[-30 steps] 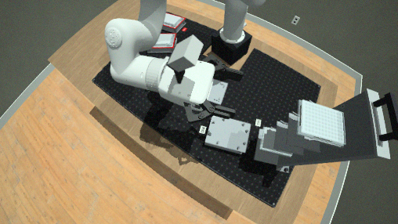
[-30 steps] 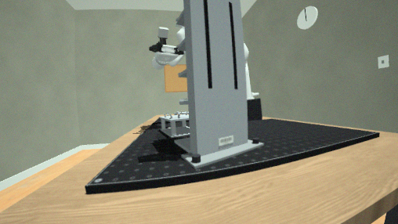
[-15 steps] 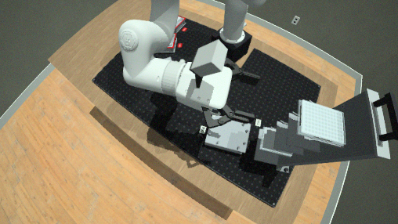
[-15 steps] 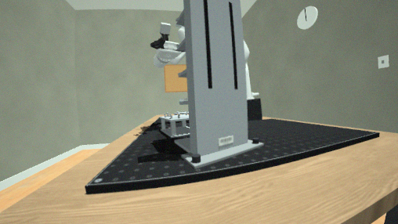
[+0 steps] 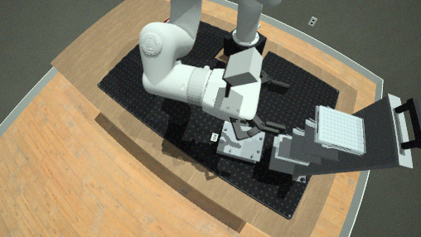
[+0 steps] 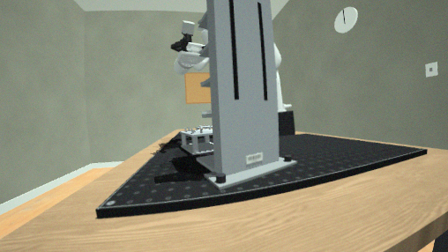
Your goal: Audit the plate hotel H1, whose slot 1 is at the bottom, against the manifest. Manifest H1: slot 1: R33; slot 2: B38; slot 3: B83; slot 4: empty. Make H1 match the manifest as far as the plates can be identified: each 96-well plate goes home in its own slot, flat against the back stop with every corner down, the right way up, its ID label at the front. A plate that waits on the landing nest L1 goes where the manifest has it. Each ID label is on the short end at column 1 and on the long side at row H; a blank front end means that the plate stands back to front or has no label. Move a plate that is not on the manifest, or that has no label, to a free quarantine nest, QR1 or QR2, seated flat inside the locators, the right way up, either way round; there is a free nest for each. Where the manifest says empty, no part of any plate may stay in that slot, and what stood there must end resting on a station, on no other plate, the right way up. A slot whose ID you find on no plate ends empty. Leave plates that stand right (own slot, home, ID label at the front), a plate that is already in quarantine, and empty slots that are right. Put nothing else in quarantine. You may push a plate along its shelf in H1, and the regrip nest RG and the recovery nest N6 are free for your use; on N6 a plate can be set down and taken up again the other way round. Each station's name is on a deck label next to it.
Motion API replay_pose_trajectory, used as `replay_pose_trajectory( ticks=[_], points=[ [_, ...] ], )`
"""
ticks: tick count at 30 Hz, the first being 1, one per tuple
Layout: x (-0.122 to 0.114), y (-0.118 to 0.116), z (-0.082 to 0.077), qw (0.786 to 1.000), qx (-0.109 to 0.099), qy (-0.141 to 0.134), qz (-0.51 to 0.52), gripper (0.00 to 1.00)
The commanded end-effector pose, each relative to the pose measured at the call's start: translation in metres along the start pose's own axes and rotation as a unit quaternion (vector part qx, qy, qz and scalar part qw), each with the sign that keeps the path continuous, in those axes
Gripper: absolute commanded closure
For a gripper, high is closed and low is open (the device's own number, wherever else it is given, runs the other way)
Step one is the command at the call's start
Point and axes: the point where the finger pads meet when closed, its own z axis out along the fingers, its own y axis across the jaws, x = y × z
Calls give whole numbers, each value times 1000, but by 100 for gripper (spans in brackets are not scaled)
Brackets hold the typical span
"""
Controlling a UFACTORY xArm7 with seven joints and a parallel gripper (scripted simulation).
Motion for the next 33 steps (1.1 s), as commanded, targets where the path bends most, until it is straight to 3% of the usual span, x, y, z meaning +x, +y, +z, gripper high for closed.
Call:
replay_pose_trajectory(
  ticks=[1, 9, 33],
  points=[
    [1, 1, 0, 1000, -1, -1, -2, 0],
    [1, 1, 0, 1000, -1, -1, -2, 0],
    [1, 1, 37, 1000, -1, -1, -2, 0]
  ],
)
